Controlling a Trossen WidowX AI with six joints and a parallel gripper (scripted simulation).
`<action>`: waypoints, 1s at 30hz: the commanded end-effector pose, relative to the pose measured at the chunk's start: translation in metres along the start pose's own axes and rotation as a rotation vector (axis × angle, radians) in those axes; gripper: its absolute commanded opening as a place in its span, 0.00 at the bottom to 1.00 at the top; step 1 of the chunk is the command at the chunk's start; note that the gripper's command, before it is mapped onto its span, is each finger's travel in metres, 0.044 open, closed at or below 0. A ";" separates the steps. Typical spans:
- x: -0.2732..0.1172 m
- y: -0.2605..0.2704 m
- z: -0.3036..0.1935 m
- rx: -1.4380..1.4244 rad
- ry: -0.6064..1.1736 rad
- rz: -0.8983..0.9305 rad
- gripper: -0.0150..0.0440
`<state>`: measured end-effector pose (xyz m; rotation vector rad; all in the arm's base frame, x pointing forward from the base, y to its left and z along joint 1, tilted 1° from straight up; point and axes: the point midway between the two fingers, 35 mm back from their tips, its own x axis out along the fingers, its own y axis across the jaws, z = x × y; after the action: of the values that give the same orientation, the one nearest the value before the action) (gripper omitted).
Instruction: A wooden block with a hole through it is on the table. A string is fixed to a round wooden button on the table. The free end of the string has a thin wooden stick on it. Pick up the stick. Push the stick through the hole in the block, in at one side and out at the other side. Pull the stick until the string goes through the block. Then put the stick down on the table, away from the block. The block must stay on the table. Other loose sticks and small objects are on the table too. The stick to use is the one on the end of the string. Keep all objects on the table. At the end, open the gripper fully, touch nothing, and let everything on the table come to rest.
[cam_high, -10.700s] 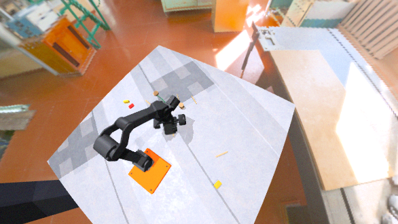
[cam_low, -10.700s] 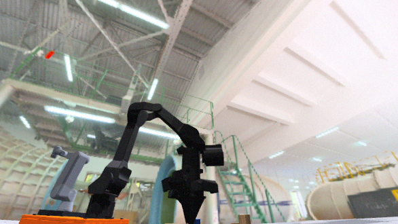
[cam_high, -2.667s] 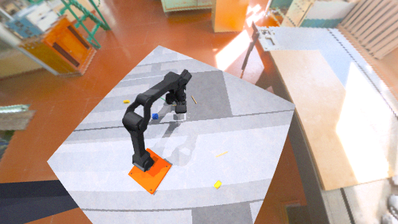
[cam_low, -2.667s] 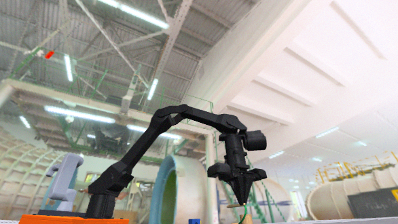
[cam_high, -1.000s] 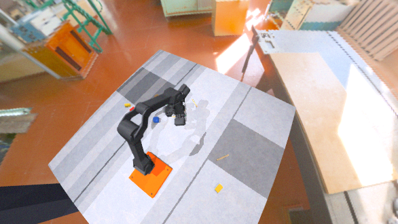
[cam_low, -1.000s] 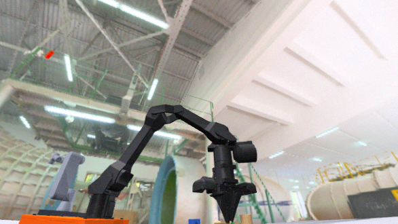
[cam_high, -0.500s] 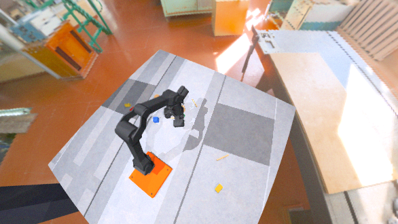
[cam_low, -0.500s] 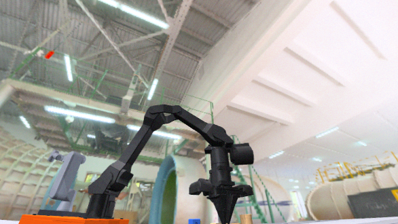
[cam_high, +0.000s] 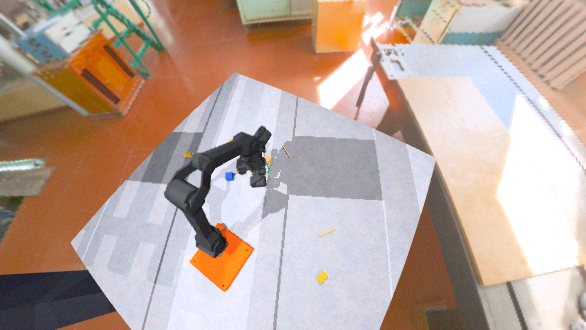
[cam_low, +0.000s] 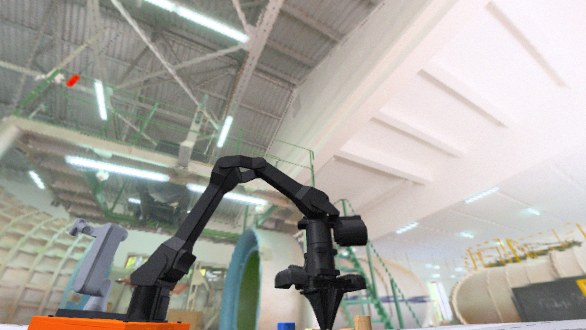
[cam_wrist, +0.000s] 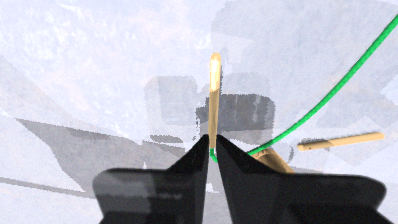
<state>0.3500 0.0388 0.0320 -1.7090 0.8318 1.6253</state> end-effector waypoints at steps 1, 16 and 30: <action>-0.001 0.001 0.005 0.004 0.005 0.000 0.25; -0.001 0.000 0.026 0.004 0.004 0.000 0.25; -0.001 0.001 0.045 0.004 0.003 0.000 0.25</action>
<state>0.3258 0.0717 0.0305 -1.7058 0.8301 1.6278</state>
